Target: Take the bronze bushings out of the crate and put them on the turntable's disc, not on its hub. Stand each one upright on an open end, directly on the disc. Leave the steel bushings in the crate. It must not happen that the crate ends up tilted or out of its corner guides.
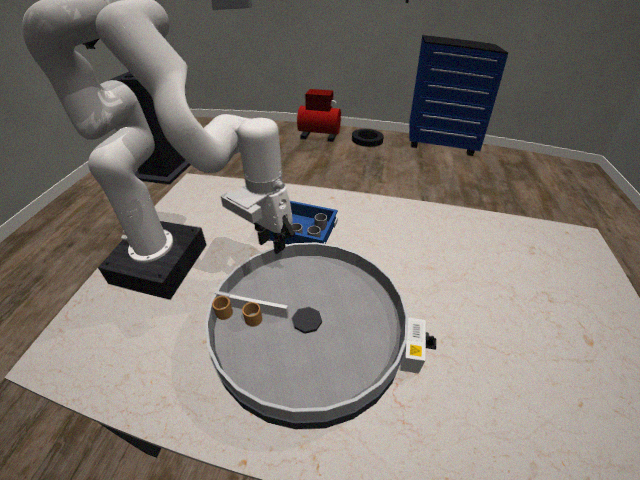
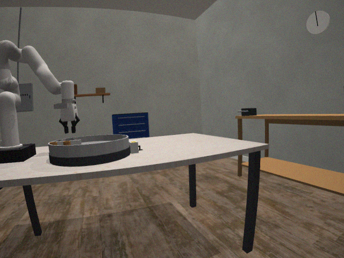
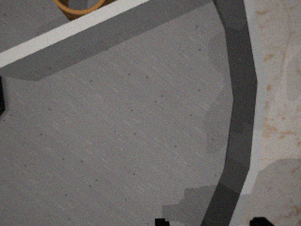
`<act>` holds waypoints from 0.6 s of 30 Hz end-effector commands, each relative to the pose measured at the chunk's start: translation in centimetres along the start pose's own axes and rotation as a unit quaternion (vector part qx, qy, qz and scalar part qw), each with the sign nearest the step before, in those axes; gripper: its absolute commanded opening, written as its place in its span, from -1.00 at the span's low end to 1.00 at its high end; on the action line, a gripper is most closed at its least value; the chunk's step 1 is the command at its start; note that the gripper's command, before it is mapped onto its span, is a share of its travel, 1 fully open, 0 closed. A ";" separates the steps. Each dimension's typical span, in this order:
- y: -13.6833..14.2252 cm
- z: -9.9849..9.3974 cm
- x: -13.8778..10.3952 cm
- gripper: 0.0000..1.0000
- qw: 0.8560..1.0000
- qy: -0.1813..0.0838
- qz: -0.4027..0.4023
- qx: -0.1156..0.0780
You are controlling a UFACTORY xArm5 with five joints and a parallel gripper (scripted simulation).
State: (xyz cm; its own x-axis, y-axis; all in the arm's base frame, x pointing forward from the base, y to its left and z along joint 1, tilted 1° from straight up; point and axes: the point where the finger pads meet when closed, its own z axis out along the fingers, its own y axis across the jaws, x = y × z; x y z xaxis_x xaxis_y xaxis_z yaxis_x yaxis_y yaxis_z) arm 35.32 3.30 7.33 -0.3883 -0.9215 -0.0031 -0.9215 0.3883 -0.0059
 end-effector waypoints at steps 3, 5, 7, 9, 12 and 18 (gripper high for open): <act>2.2 -0.1 -3.2 -0.04 0.995 -0.001 0.102 0.000; 2.8 -0.1 -4.0 -0.04 0.992 0.000 0.127 0.000; 3.4 -0.1 -4.8 -0.04 0.988 0.000 0.151 -0.001; 4.0 -0.1 -5.5 -0.04 0.985 0.000 0.175 -0.001; 4.3 -0.1 -5.9 -0.04 0.982 0.001 0.187 -0.001; 5.9 0.0 -8.1 -0.04 0.968 0.002 0.253 -0.002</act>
State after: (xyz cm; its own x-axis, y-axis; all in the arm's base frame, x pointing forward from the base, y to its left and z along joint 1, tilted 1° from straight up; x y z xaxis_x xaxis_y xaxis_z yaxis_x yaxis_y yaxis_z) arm 33.35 11.03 7.29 -0.7198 -0.6942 -0.0003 -0.6942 0.7198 -0.0002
